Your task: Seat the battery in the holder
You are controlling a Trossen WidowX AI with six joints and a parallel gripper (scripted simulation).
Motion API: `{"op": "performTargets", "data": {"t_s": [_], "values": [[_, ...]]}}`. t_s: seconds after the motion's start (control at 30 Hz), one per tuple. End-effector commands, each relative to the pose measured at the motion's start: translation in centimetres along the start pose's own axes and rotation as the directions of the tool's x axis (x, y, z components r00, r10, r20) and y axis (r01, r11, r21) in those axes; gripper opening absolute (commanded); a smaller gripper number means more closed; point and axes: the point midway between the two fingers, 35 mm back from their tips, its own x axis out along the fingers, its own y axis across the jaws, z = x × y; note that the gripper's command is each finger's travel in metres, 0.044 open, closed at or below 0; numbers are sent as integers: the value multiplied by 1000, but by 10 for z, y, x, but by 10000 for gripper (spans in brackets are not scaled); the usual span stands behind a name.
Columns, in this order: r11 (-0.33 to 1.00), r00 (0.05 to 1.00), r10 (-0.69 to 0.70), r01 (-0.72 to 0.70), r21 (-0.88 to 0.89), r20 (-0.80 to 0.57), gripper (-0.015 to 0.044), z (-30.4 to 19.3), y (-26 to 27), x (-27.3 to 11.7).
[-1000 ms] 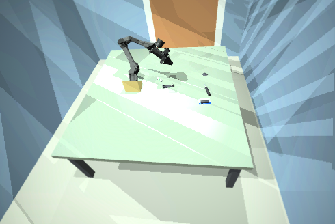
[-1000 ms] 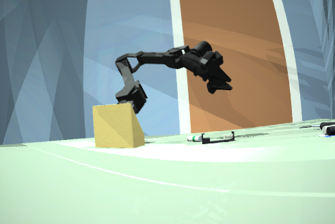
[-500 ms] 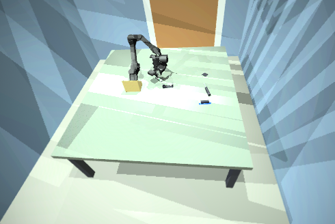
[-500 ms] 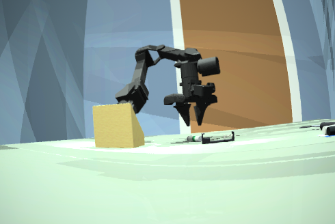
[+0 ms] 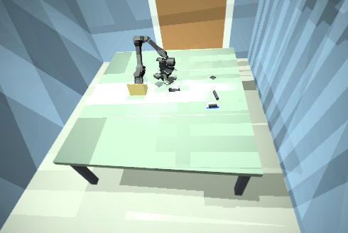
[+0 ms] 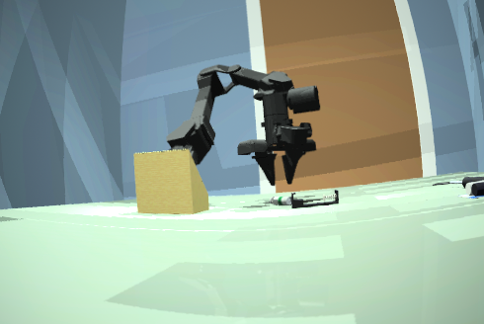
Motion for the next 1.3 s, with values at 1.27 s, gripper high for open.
{"op": "performTargets", "data": {"t_s": [1.27], "values": [[1000,1000,1,-1,8,-11,59,-3,-2,38]]}}
